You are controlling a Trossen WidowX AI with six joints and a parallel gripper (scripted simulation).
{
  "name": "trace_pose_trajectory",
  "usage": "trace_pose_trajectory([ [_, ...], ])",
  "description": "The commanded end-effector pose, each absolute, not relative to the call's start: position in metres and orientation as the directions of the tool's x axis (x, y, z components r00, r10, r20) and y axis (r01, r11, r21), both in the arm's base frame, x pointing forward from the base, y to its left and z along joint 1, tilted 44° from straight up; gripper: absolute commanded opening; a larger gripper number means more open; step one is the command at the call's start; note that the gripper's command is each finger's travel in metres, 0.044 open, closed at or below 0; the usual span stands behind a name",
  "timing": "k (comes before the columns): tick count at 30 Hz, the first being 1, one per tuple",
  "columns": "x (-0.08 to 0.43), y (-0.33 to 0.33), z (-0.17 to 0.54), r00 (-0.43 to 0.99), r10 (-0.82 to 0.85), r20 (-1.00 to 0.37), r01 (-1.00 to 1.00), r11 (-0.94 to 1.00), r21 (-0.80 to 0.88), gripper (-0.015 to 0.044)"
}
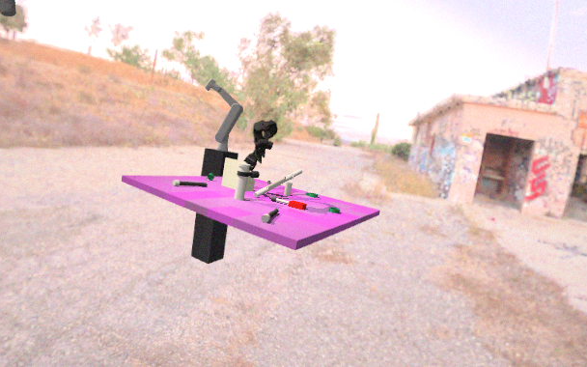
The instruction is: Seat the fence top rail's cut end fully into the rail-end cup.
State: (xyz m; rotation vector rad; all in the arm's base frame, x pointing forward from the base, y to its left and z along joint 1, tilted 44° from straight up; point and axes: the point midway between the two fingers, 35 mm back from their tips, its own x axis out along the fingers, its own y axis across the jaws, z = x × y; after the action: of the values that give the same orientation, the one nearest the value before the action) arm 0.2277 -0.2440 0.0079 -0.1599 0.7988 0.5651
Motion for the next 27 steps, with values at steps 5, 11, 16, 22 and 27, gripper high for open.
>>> trace_pose_trajectory([
  [5, 0.223, -0.268, -0.039, 0.543, 0.41, -0.733, -0.744, 0.64, -0.193, 0.044],
  [11, 0.223, -0.268, -0.039, 0.543, 0.41, -0.733, -0.744, 0.64, -0.193, 0.044],
  [16, 0.225, -0.26, -0.047, 0.543, 0.41, -0.733, -0.744, 0.64, -0.193, 0.044],
  [22, 0.227, -0.244, -0.064, 0.543, 0.41, -0.732, -0.744, 0.64, -0.193, 0.044],
  [27, 0.228, -0.244, -0.065, 0.543, 0.41, -0.732, -0.743, 0.64, -0.193, 0.044],
])
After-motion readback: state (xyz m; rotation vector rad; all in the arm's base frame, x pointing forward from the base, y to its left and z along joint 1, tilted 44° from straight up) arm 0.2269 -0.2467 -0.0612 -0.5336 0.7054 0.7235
